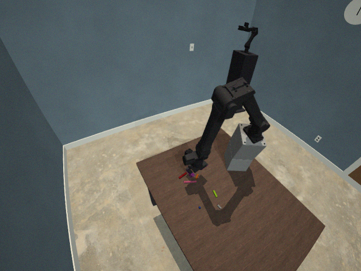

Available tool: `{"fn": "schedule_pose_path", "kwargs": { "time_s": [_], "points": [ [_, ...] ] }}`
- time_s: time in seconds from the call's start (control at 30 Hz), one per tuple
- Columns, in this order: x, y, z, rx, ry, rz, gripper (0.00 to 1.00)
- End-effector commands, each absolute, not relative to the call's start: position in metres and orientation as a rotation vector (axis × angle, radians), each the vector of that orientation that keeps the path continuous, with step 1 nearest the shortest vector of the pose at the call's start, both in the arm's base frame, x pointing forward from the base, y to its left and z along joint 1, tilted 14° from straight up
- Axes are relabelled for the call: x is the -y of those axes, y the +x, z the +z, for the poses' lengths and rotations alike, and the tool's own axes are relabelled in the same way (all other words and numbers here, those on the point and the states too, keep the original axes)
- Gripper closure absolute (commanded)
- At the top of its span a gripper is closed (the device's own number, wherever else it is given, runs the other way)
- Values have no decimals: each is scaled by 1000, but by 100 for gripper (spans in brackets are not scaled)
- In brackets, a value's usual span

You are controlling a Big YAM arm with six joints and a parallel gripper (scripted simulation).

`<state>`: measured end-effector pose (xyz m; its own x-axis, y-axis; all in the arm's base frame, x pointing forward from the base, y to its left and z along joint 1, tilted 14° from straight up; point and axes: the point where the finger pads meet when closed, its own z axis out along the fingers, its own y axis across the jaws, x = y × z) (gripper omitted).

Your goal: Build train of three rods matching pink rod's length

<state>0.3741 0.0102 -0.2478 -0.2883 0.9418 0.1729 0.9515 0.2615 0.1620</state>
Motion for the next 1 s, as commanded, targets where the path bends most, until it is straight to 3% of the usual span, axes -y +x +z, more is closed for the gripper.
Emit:
{"fn": "schedule_pose_path", "kwargs": {
  "time_s": [0.0,0.97],
  "points": [
    [-15,380,-238,2596,-1704,-379,0],
    [-48,384,-230,3106,-784,-385,0]
  ]
}}
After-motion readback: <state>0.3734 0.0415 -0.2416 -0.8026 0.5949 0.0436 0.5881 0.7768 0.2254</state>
